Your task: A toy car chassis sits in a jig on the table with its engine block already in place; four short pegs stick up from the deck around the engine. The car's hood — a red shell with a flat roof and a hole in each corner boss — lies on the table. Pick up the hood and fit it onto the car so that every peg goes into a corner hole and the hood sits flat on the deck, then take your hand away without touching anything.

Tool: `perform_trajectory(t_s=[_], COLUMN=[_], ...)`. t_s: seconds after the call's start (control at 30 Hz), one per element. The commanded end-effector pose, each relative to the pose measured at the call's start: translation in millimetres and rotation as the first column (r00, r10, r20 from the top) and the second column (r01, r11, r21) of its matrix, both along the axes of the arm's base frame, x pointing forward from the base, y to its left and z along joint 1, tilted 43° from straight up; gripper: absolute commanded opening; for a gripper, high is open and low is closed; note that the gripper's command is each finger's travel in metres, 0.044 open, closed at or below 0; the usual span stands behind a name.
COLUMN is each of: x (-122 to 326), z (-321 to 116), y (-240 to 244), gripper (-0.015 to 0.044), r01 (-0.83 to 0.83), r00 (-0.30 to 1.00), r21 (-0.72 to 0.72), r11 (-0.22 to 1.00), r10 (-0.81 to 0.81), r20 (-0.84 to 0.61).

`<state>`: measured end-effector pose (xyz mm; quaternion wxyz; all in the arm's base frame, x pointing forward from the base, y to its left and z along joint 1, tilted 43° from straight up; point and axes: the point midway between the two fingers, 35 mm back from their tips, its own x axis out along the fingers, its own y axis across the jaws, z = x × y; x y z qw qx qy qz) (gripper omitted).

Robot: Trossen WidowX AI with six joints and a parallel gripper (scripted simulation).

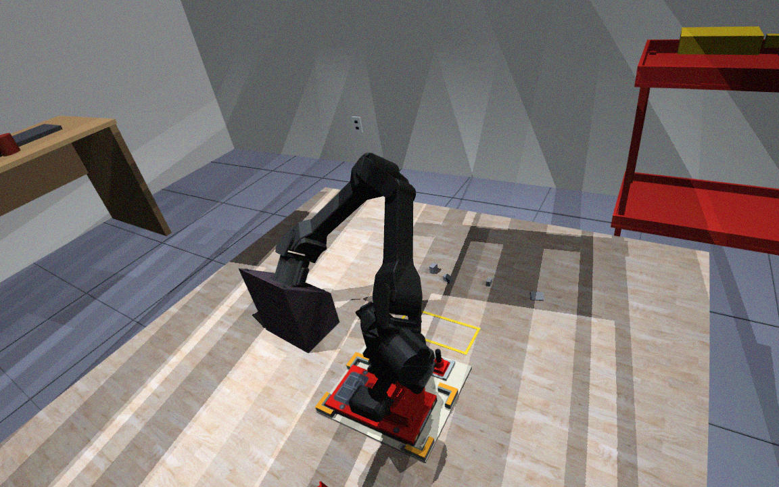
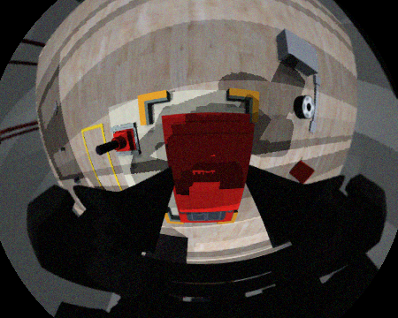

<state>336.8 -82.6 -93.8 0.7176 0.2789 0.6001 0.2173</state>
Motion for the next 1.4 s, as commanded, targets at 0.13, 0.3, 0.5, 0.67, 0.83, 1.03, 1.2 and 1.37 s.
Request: perform_trajectory(t_s=[0.13,0.3,0.5,0.67,0.83,1.03,1.2,1.37], x=[-0.3,-0.1,0.4,0.7,0.6,0.2,-0.1,-0.5], z=[0.3,-0.3,-2.3,-4.0,-3.3,-1.4,0.3,1.9], y=[0.9,1.4,3.1,4.6,3.8,1.9,0.3,-1.2], gripper=[0.0000,0.0000,0.0000,0.0000,0.0000,0.0000,0.0000,0.0000], r01=[0.005,0.005,0.005,0.005,0.005,0.005,0.004,0.004], r00=[1.000,1.000,1.000,1.000,1.000,1.000,1.000,1.000], r21=[0.006,0.006,0.006,0.006,0.005,0.005,0.004,0.003], r11=[1.000,1.000,1.000,1.000,1.000,1.000,1.000,1.000], r10=[-0.005,-0.005,-0.005,-0.005,-0.005,-0.005,-0.004,-0.004], r20=[-0.001,-0.001,-0.001,-0.001,-0.001,-0.001,-0.001,-0.001])
